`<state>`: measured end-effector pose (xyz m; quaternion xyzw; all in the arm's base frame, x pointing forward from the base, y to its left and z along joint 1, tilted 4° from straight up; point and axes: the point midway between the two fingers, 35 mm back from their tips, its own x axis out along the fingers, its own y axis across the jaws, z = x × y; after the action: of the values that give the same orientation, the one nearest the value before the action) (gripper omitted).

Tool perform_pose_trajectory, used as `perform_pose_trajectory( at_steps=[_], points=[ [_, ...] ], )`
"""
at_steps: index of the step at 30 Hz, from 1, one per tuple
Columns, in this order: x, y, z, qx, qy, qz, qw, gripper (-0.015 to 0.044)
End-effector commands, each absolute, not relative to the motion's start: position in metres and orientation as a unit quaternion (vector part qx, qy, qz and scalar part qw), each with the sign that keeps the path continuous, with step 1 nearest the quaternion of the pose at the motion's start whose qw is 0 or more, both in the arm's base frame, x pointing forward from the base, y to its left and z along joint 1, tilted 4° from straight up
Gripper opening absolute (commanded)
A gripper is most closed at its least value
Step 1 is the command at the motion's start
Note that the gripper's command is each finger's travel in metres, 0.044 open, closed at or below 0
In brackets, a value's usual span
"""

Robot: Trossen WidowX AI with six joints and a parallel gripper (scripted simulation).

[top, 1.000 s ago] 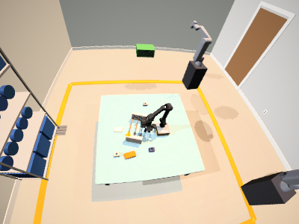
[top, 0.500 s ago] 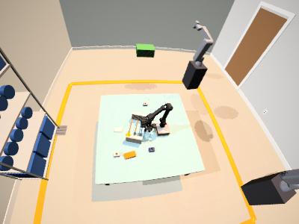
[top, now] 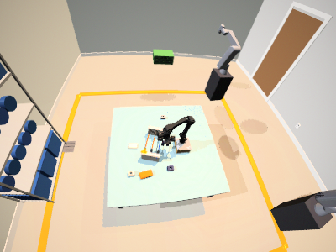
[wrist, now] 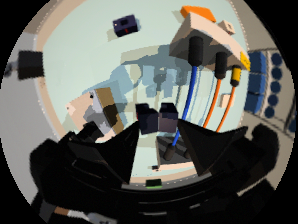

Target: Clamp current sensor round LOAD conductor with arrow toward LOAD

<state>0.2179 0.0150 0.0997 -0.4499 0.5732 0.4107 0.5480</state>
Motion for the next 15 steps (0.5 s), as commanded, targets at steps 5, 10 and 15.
perform_pose_trajectory(
  at_steps=[5,10,15],
  points=[
    [0.22,0.018,0.134,-0.449,0.571,0.41,0.552,0.0],
    [0.22,0.018,0.153,-0.448,0.571,0.411,0.552,0.0],
    [0.223,0.018,0.159,-0.438,0.579,0.4,0.56,0.0]
  ],
)
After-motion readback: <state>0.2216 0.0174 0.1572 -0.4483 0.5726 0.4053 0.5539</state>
